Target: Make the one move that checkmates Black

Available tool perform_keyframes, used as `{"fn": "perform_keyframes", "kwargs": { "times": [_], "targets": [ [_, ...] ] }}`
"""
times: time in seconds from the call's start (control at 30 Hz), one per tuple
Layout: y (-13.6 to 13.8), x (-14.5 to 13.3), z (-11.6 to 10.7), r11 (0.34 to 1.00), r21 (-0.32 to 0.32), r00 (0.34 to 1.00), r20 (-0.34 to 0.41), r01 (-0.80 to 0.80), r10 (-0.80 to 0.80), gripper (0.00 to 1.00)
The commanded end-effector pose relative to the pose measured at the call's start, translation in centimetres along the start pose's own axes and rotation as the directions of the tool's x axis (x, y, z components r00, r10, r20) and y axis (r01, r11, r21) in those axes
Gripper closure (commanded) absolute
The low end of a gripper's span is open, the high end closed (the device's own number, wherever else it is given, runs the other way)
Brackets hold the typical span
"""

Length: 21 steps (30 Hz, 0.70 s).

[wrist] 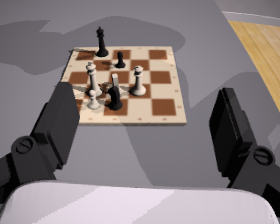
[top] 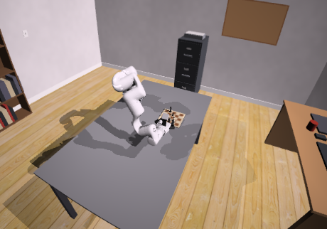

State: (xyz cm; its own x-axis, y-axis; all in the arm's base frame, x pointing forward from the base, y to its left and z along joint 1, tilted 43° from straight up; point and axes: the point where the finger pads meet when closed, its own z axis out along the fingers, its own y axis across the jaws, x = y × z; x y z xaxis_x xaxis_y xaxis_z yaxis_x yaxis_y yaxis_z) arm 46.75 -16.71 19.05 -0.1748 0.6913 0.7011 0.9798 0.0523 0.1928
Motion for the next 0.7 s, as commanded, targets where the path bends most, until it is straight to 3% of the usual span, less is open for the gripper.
{"fn": "perform_keyframes", "kwargs": {
  "times": [0.0, 0.37, 0.47, 0.53, 0.6, 0.67],
  "targets": [
    [0.1, 2.0, -0.2, 1.000, -0.003, 1.000, 0.004, 0.002, -0.002, 0.00],
    [0.1, 1.7, 0.0, 0.999, 0.020, 1.000, 0.008, 0.026, -0.026, 0.00],
    [-0.1, 1.7, 0.9, 0.989, 0.104, 0.994, 0.019, 0.109, -0.112, 0.00],
    [-0.1, 1.7, 1.8, 0.956, 0.204, 0.976, 0.022, 0.209, -0.218, 0.00],
    [-0.2, 1.7, 3.2, 0.929, 0.261, 0.960, 0.020, 0.263, -0.278, 0.00],
    [-0.2, 1.7, 3.2, 0.895, 0.317, 0.942, 0.013, 0.315, -0.336, 0.00]
  ]
}}
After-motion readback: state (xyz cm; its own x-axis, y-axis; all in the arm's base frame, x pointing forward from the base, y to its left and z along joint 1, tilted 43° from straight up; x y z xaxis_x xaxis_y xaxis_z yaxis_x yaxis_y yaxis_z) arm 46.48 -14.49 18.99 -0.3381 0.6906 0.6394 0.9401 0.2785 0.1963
